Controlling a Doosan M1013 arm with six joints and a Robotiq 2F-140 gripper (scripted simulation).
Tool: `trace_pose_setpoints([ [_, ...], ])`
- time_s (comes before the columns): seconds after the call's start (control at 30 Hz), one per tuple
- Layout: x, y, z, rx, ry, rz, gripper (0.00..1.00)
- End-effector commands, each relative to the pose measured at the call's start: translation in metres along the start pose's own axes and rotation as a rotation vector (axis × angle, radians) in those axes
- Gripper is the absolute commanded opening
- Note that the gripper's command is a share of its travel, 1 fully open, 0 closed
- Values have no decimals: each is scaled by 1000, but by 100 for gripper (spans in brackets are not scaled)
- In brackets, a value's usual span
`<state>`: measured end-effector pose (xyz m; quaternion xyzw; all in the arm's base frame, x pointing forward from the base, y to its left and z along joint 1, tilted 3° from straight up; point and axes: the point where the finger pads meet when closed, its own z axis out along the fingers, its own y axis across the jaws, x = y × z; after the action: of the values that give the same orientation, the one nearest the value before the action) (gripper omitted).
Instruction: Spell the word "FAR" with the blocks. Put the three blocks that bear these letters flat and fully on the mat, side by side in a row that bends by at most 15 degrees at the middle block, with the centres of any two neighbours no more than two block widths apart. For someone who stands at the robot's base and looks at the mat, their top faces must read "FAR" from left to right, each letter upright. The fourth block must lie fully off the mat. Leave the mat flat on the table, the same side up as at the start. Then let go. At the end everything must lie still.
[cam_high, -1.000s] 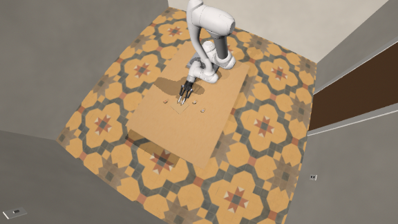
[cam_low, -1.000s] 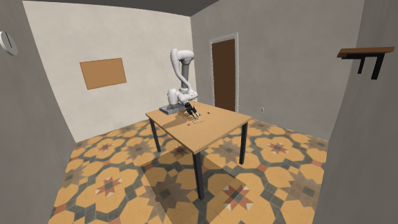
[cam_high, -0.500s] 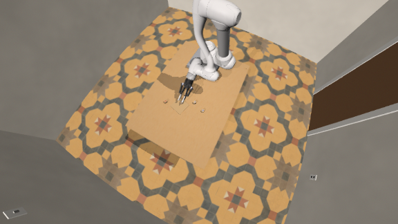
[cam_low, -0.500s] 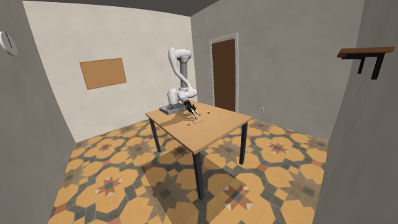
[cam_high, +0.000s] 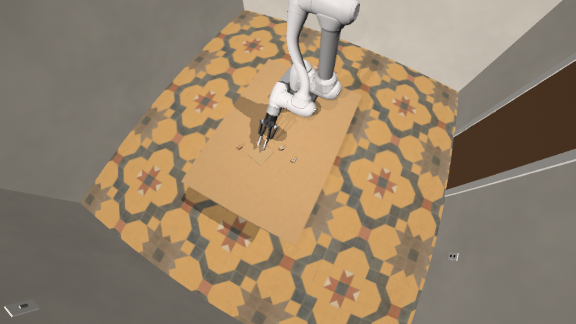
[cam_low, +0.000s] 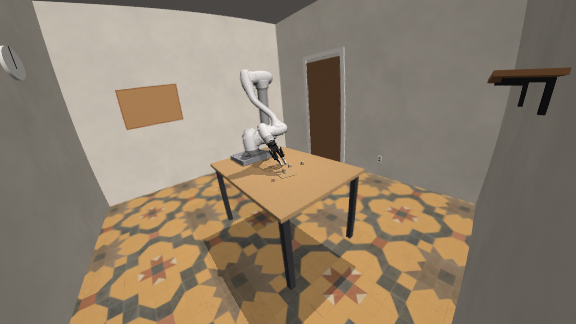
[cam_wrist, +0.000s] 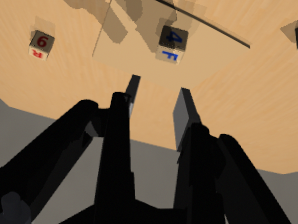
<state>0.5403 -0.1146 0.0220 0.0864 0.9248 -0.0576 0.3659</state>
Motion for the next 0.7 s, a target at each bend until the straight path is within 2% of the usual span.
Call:
trace_pose_setpoints([
  [0.0,-8,1,1,-1,127,5,25],
  [0.47,-28,0,-9,-2,615,4,25],
  [0.53,-28,0,-9,-2,615,4,25],
  [0.67,-33,0,-11,-2,749,4,25],
])
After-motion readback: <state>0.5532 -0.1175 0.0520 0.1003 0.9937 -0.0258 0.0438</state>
